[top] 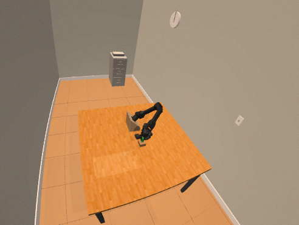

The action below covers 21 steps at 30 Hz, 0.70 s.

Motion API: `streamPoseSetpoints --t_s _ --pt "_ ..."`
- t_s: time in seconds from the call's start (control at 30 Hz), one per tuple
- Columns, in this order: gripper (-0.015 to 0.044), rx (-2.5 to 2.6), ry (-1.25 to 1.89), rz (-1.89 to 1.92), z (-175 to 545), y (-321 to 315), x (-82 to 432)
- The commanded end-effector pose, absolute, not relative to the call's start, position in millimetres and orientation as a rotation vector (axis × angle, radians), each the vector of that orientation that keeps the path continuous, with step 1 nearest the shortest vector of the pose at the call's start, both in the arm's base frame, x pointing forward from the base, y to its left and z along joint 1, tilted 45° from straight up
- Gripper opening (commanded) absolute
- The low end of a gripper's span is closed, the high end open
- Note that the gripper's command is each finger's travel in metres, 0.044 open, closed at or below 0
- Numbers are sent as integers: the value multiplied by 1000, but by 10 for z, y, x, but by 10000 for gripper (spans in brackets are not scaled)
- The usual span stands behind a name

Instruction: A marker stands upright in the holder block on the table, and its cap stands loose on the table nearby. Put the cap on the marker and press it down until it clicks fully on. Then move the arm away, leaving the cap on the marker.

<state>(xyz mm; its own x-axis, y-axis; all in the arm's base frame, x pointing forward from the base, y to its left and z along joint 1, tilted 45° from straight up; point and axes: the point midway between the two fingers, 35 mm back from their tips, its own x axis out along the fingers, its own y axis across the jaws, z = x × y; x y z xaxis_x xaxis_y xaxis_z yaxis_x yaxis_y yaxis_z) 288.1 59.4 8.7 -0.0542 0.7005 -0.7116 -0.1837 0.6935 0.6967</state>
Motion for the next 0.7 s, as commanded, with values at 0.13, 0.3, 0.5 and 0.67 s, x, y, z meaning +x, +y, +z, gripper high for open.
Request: streamPoseSetpoints --t_s 0.13,0.3,0.5,0.67 --pt "368 454 1457 761 87 594 2882" --pt "440 454 1457 761 87 594 2882" --pt "440 452 1459 758 543 129 2929" --pt "440 453 1459 759 616 63 2923"
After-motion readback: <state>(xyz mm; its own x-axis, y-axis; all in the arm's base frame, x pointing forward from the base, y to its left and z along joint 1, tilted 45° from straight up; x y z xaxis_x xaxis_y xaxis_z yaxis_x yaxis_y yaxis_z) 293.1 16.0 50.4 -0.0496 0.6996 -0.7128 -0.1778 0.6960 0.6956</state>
